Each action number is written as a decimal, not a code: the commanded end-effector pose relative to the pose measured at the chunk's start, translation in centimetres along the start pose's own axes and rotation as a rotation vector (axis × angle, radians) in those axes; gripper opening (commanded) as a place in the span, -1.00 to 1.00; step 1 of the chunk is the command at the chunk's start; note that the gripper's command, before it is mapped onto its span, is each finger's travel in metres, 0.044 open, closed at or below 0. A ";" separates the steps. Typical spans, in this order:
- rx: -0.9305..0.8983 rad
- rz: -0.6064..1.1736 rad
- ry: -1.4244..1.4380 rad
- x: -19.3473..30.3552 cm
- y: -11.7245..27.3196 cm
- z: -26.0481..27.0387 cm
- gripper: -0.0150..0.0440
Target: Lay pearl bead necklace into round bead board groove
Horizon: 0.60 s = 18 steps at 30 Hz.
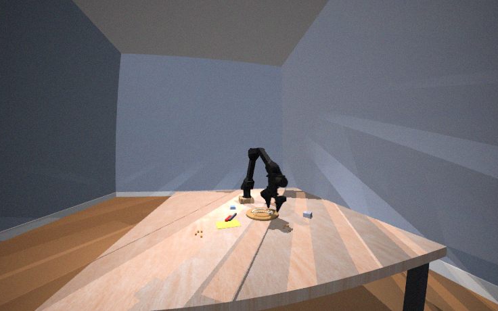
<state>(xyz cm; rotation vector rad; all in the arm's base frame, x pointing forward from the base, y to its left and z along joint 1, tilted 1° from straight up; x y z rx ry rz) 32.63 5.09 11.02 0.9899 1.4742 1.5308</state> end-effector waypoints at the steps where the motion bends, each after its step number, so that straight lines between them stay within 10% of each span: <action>1: 0.005 -0.003 0.206 -0.9 0.3 -0.9 0.56; 8: 0.008 -0.003 0.800 -3.0 1.0 -3.0 -0.07; 18: 0.013 0.001 1.601 -5.4 1.8 -6.3 -0.08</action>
Point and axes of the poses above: the point midway between the two fingers, 35 mm back from their tips, its own y axis back along the fingers, its own z axis across the jaws, x = y × z, the point moved 8 cm from there along y, back along the fingers, and after that the axes turned 14 degrees about y, right-handed, at the moved point
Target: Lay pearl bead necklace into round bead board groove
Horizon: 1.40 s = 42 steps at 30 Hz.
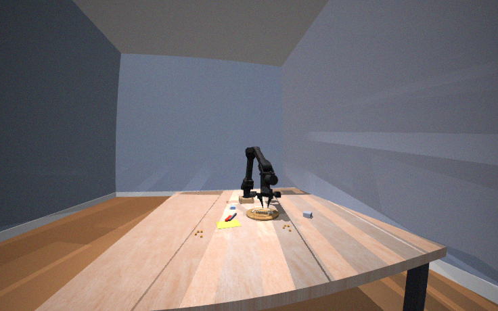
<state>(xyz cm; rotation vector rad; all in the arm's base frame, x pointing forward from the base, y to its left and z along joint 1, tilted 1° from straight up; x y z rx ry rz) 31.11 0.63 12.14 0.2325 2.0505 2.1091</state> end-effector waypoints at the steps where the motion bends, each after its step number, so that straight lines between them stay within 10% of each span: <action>1: 0.007 0.018 0.734 1.4 0.6 -3.7 -0.08; 15: 0.001 0.023 1.438 2.7 1.1 -6.5 -0.08; 42: 0.004 0.013 1.441 2.6 0.2 -6.5 -0.08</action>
Point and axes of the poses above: the point midway between the two fingers, 35 mm back from their tips, its own y axis back along the fingers, its own z axis across the jaws, x = y × z, the point moved 8 cm from there along y, back along the fingers, and after that the axes turned 14 degrees about y, right-handed, at the moved point
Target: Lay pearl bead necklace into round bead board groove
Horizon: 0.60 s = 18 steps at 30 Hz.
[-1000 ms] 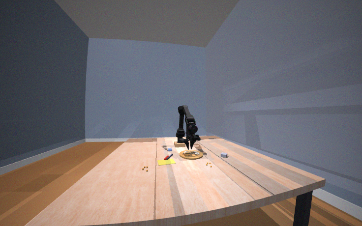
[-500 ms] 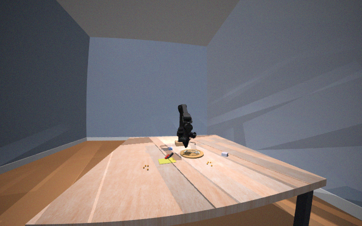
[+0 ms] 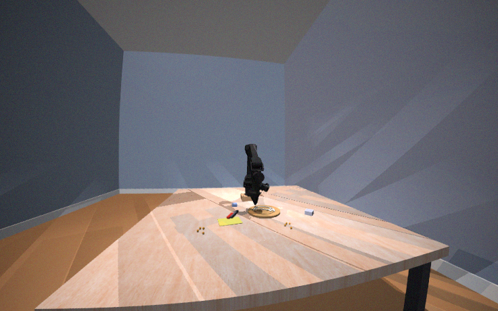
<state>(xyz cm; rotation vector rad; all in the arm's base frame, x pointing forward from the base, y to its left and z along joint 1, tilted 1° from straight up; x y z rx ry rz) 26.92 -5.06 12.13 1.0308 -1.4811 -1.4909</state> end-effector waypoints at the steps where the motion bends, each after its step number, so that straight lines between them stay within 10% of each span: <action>1: 0.003 0.000 0.000 0.0 -0.1 0.0 -0.08; 18: -0.004 0.004 0.006 0.1 -2.8 0.1 -0.08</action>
Point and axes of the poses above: the point midway between the two fingers, 35 mm back from their tips, its own y axis back along the fingers, its own z axis across the jaws, x = y × z, the point moved 8 cm from there along y, back along the fingers, and after that the axes turned 14 degrees about y, right-handed, at the moved point
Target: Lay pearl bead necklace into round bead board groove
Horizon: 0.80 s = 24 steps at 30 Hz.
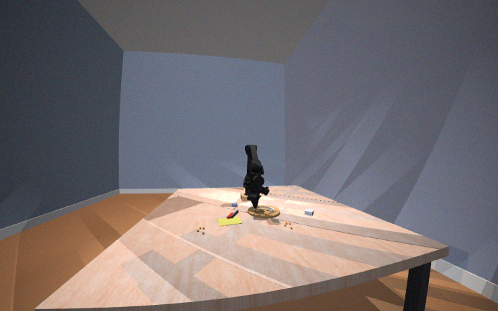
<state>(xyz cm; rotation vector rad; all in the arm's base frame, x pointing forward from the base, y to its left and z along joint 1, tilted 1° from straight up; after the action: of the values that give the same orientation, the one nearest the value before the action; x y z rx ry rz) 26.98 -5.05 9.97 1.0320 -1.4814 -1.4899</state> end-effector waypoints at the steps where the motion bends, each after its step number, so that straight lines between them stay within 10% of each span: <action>1: -0.006 0.005 0.005 0.1 -0.8 0.1 -0.08; 6: -0.006 0.005 0.006 0.1 -1.0 0.2 -0.08; 11: -0.005 0.001 0.001 0.0 -0.7 0.1 -0.49; 24: -0.005 0.001 0.001 0.0 -0.7 0.1 -0.49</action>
<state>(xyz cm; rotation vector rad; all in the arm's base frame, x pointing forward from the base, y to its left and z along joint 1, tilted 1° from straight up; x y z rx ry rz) 26.88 -5.02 9.21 1.0285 -1.4765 -1.4918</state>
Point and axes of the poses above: the point midway between the two fingers, 35 mm back from their tips, its own y axis back along the fingers, its own z axis across the jaws, x = y × z, the point moved 8 cm from there along y, back along the fingers, and after that the axes turned 14 degrees about y, right-handed, at the moved point
